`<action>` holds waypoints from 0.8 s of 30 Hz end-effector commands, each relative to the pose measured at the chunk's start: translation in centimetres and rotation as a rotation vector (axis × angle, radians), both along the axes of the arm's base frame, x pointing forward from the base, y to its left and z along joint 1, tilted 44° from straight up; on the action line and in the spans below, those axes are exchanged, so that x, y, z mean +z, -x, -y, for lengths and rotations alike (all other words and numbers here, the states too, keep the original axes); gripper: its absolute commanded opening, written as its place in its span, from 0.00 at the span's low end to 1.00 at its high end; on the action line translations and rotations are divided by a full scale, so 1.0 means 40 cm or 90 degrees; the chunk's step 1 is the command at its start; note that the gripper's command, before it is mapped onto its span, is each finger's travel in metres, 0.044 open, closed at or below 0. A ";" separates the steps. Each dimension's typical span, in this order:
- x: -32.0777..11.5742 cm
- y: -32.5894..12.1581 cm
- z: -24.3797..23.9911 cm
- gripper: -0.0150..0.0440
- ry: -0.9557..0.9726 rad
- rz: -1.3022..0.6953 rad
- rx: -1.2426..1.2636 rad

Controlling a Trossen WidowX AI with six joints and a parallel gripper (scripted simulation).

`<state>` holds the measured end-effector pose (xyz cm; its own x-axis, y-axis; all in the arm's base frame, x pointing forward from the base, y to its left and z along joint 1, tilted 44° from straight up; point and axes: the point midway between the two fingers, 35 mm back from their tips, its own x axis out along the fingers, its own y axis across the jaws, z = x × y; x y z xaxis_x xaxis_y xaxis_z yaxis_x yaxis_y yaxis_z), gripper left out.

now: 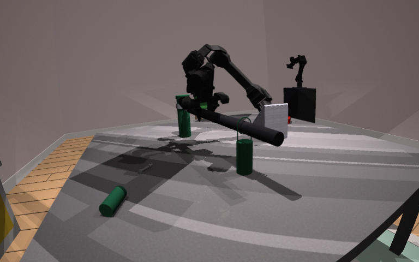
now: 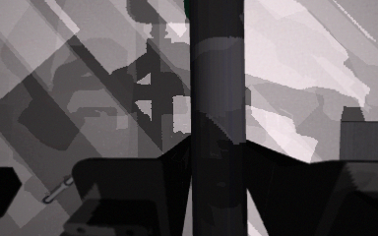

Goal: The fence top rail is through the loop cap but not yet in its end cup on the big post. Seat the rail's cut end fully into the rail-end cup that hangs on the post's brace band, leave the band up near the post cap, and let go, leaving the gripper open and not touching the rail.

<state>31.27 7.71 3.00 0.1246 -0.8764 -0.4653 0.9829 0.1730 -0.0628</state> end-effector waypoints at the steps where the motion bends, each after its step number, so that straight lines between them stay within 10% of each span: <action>1: 0.007 0.001 0.000 0.25 0.003 0.002 0.000; 24: 0.018 0.001 0.000 0.25 0.009 0.004 -0.001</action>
<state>31.17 7.76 3.13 0.1207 -0.8789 -0.4615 0.9840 0.1672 -0.0611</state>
